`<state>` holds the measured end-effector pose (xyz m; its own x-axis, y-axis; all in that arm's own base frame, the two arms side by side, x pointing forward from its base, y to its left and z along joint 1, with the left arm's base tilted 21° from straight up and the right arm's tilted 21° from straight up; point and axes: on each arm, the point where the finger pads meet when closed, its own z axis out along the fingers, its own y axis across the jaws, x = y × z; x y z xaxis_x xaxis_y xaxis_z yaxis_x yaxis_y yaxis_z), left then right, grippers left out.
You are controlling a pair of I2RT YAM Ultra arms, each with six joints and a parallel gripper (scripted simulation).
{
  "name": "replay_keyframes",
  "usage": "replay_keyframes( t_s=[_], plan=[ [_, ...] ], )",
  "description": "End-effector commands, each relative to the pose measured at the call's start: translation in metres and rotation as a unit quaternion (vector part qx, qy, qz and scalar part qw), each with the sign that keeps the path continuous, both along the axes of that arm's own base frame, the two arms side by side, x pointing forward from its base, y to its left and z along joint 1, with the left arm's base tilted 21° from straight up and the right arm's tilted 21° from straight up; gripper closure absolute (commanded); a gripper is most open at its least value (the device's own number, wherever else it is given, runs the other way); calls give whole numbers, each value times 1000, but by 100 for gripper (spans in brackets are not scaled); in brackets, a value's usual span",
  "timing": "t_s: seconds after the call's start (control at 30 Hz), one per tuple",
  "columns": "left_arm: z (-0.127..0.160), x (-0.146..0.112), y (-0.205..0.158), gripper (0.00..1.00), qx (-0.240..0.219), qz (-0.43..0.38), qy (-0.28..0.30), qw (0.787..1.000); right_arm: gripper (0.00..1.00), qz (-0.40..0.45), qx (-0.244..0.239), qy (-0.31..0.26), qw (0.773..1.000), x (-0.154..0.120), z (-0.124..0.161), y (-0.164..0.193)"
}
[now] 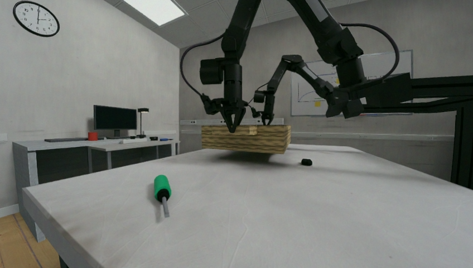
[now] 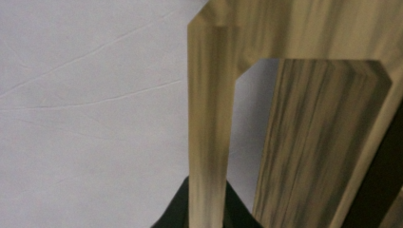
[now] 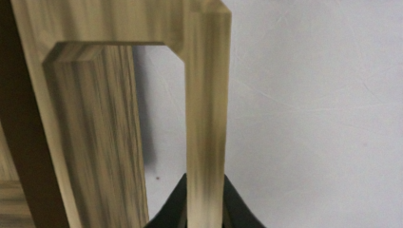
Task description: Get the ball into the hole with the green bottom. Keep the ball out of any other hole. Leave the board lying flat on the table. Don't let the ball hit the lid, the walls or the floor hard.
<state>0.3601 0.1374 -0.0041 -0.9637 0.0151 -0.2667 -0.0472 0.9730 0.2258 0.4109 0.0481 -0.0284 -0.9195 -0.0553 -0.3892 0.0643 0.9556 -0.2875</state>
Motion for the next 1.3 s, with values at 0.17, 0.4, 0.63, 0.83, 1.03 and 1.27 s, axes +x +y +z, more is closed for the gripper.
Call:
replay_keyframes(
  t_s=[0.17, 0.4, 0.63, 0.83, 1.03, 1.27],
  plan=[
    [25, 22, -11, 100, -22, -18, -38, 999, 100, 8, -12, -48, 999, 19, 51, 20],
    [27, 18, -13, 100, -5, -15, -46, 999, 100, 26, 13, -72, 997, 32, 51, 22],
    [39, 8, -12, 100, 37, 0, -63, 997, 100, 47, 43, -82, 995, 27, 27, 16],
    [49, 8, -16, 100, 38, 4, -37, 999, 100, 40, 40, -25, 998, 22, 8, 12],
    [52, 20, -21, 100, 30, -15, -73, 997, 100, 35, 22, -74, 996, 29, 38, 10],
    [49, 22, -11, 100, 35, -18, -85, 996, 100, 34, 25, -88, 995, 31, 32, 12]
  ],
)
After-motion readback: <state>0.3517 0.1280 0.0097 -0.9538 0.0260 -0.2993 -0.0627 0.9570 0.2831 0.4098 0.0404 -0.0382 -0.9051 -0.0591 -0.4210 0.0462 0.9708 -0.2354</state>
